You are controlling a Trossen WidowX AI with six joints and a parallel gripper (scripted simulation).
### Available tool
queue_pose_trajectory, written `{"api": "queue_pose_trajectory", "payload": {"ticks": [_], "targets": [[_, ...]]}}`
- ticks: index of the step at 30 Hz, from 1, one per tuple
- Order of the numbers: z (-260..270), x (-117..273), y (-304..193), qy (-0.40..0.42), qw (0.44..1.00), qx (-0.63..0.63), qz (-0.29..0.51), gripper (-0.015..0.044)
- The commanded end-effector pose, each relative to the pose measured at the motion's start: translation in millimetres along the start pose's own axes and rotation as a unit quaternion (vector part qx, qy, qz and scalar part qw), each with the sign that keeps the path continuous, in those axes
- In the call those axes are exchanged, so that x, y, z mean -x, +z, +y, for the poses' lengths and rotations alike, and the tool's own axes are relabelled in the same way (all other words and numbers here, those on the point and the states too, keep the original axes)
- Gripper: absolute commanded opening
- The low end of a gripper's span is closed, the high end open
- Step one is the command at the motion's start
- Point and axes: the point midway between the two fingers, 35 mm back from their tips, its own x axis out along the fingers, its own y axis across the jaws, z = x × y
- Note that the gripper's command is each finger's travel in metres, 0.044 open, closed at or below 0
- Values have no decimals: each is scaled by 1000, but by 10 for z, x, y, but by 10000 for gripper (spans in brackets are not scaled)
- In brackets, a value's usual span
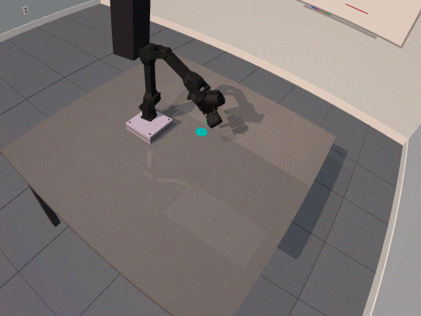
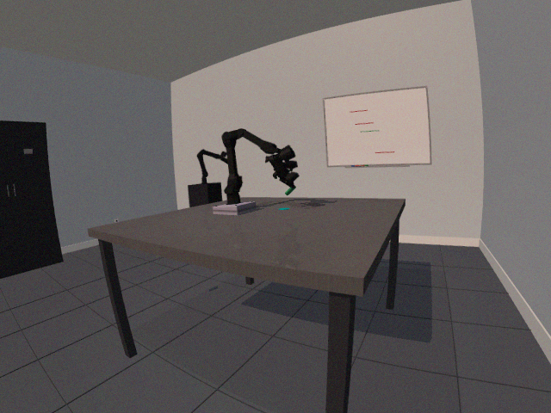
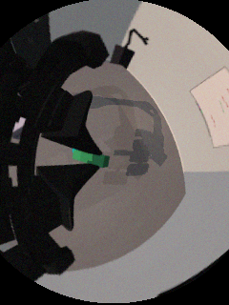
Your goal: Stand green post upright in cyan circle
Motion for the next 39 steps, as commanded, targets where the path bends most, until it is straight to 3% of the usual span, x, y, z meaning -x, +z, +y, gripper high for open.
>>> {"api": "queue_pose_trajectory", "payload": {"ticks": [1, 39], "targets": [[-9, 5, 6, 2, 1000, -3, -18, 23], [-89, 64, -25, 12, 989, -7, -146, 23]]}}
